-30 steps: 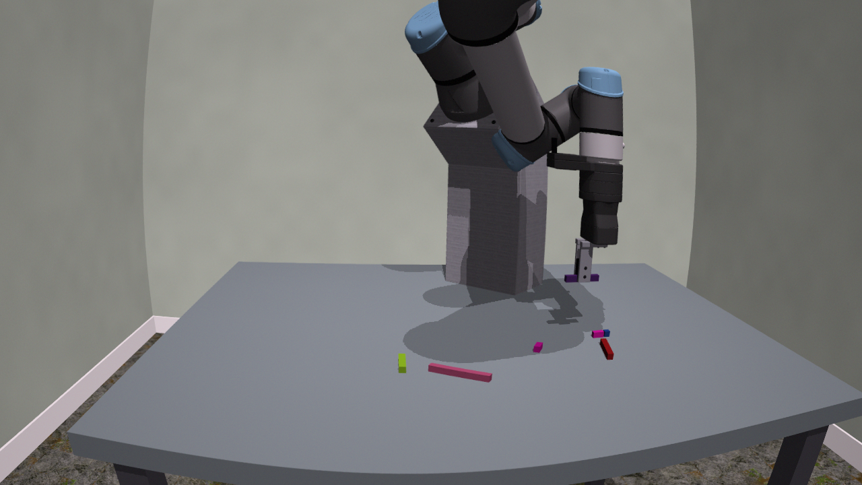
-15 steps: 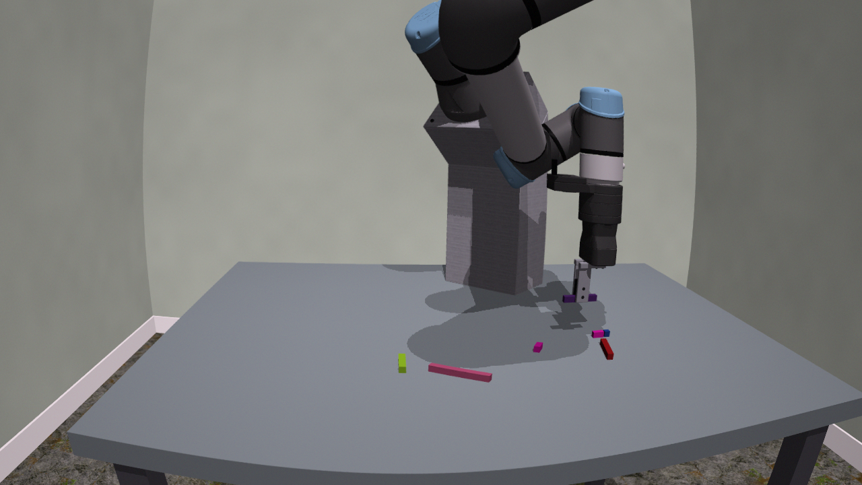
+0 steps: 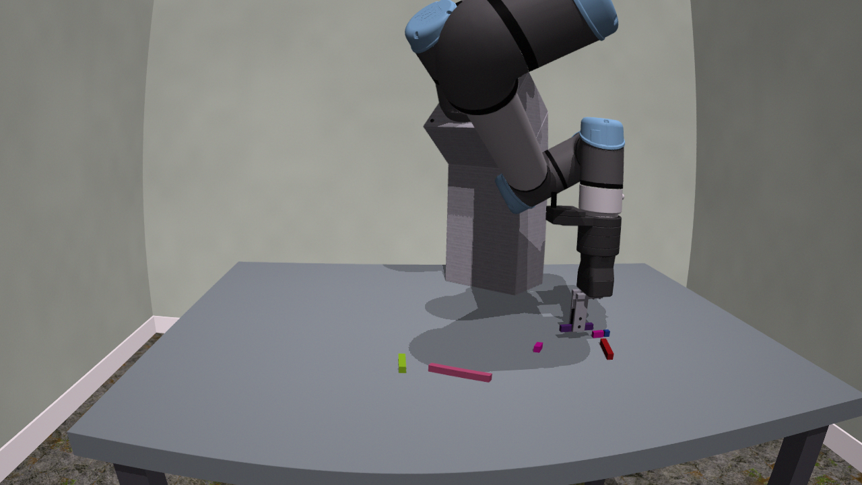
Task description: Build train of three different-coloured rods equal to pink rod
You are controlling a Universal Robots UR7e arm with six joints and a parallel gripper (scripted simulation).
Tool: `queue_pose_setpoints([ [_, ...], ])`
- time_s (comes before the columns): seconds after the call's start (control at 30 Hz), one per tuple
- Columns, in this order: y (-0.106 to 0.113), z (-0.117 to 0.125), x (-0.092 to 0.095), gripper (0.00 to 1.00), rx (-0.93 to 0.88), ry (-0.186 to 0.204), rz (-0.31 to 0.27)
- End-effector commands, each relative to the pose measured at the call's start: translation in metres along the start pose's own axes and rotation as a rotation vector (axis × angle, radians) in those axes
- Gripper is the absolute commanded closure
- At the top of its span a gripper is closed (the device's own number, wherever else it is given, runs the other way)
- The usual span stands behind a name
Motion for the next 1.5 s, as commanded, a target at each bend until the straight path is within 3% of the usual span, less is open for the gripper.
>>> queue_pose_setpoints([
  [0.0, 0.0007, -0.0009, -0.0039, 0.76, 0.002, -0.003, -0.003],
  [1.47, 0.0007, -0.0008, -0.0066, 0.76, 0.002, -0.003, -0.002],
])
Point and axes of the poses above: the point where the finger pads meet when closed, its own x axis back along the fingers, its own z axis across the jaws, y = z × x, the point moved 2 cm from there along x, back along the fingers, and after that the axes turned 13 degrees about -x, right-handed, at the moved point
